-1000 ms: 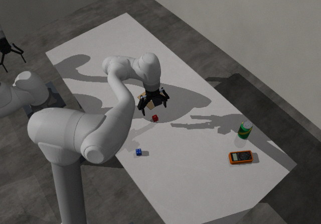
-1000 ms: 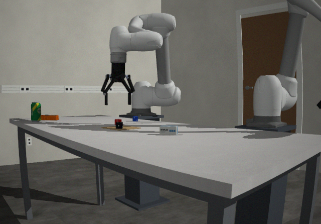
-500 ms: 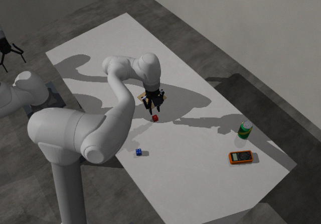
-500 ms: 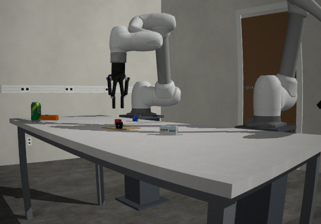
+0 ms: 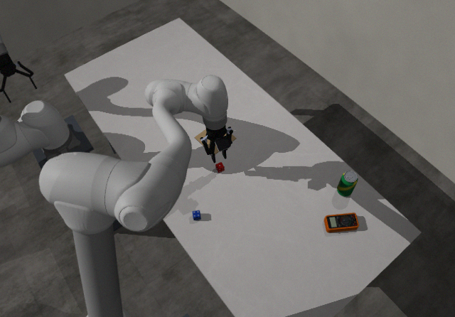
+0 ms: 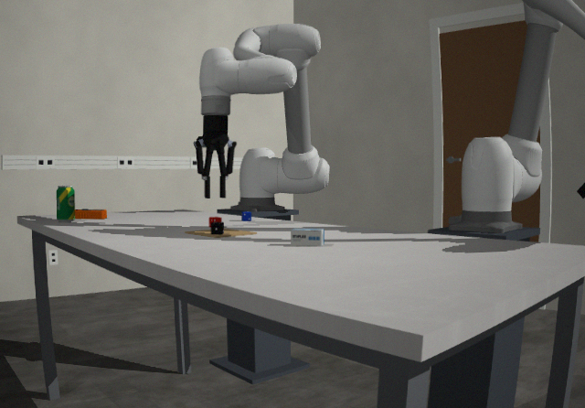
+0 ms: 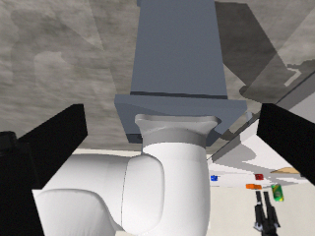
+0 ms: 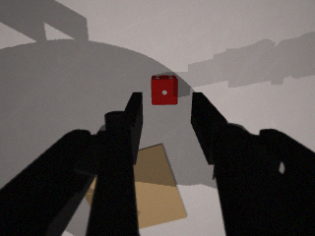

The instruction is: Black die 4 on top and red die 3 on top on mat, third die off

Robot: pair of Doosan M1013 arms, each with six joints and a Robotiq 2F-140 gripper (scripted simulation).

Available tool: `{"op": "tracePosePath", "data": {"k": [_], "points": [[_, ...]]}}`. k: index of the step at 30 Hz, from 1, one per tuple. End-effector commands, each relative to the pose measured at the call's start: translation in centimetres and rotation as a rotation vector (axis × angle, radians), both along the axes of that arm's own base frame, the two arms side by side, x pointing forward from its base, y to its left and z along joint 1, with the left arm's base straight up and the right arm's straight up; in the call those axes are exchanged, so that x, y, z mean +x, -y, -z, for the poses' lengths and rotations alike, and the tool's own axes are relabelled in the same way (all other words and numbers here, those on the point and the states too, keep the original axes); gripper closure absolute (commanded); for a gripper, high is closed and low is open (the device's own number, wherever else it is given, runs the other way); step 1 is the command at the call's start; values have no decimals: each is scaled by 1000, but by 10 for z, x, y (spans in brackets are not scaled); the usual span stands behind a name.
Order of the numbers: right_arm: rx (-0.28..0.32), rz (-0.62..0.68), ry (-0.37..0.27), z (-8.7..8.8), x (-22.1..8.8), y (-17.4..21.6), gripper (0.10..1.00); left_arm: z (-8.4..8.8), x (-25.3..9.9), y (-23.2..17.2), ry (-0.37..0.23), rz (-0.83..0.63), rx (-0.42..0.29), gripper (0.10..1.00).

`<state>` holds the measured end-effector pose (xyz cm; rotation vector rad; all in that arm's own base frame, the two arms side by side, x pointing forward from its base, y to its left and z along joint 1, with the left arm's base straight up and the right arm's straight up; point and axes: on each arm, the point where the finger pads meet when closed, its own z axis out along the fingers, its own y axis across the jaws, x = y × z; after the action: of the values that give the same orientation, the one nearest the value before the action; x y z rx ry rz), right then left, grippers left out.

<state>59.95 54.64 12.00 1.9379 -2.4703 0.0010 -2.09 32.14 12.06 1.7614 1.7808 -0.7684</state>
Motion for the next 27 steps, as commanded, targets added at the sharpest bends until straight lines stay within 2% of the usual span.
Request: {"op": "tracePosePath", "data": {"k": [1,13,27], "points": [[2,0,1,0,0,0,747,0,0,0,0,0,1,98],[2,0,1,12,0,0,747,0,0,0,0,0,1,98],[2,0,1,34,1,0,747,0,0,0,0,0,1,98]]}}
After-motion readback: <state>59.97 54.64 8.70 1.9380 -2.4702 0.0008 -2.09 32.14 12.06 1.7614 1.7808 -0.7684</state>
